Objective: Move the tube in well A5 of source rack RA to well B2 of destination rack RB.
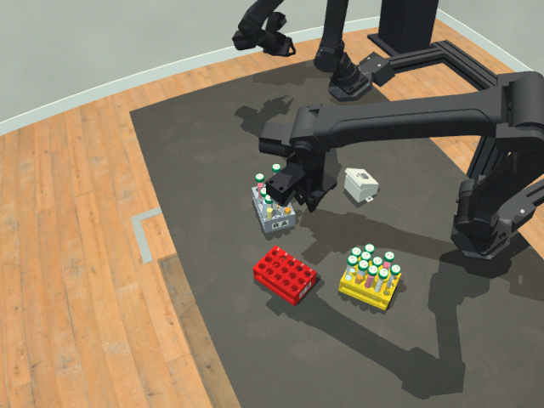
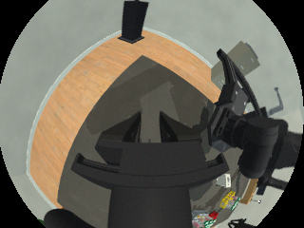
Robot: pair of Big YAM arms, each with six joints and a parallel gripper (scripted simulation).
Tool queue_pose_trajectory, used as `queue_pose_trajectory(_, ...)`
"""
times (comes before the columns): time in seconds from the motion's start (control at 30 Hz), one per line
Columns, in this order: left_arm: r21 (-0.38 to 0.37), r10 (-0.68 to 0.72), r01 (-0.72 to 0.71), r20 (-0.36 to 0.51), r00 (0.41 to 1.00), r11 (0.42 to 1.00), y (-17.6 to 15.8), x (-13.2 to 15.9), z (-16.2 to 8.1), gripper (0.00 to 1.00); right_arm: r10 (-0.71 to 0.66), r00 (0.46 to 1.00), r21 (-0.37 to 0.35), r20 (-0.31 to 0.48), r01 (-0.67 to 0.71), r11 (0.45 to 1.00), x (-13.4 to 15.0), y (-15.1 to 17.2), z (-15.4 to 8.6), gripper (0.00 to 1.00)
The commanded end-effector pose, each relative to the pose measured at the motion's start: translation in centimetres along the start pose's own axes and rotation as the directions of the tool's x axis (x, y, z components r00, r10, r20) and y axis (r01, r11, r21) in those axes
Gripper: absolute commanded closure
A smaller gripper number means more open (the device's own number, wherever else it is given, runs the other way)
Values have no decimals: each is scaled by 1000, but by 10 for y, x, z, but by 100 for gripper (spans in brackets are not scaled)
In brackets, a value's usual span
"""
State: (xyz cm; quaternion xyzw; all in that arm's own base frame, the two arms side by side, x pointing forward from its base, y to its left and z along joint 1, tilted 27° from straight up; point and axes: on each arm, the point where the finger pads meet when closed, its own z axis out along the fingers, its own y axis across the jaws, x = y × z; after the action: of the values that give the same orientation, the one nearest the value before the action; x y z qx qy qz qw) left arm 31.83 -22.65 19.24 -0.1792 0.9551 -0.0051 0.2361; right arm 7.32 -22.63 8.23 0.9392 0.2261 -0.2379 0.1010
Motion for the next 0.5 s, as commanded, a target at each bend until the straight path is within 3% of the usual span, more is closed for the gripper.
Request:
queue_pose_trajectory(0.0,14,-9,9,8,1000,1000,13,-1,4,70,10,1000,-15,-3,-10,1000,-2,7,-5,70)
queue_pose_trajectory(0.47,17,-7,7,8,1000,1000,6,-1,1,70,10,1000,-15,-3,-10,1000,-2,7,-5,70)
